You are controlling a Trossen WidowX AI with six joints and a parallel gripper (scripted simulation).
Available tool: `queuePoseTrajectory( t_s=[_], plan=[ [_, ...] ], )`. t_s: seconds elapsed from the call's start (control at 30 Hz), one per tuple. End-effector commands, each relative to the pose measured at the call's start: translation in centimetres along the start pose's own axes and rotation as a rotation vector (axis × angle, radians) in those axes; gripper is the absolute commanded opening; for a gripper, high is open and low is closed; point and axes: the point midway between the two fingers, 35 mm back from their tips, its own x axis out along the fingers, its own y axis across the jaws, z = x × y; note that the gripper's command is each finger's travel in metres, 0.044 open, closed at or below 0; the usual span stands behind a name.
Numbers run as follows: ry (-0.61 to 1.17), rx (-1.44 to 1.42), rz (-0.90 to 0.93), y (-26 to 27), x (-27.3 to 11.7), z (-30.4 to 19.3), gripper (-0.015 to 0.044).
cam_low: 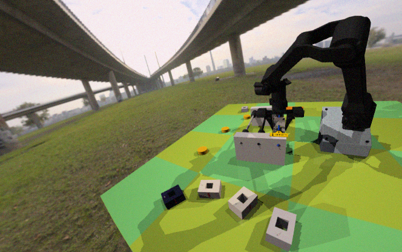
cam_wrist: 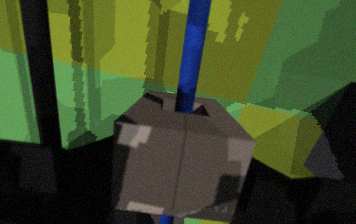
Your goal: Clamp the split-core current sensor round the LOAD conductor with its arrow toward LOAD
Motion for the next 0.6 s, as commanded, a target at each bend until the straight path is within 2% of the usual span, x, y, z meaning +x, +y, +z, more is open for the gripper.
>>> queuePoseTrajectory(
  t_s=[0.0, 0.1, 0.43, 0.57],
  plan=[
    [0.0, 0.0, 0.0, 0.04, 0.14, 0.0, 0.0],
    [0.0, 0.0, 0.0, 0.04, 0.49, 0.0, 0.0],
    [-0.002, -0.005, 0.002, 0.09, 0.12, 0.03, 0.0263],
    [-0.002, -0.005, 0.002, 0.09, 0.12, 0.03, 0.0267]
  ],
)
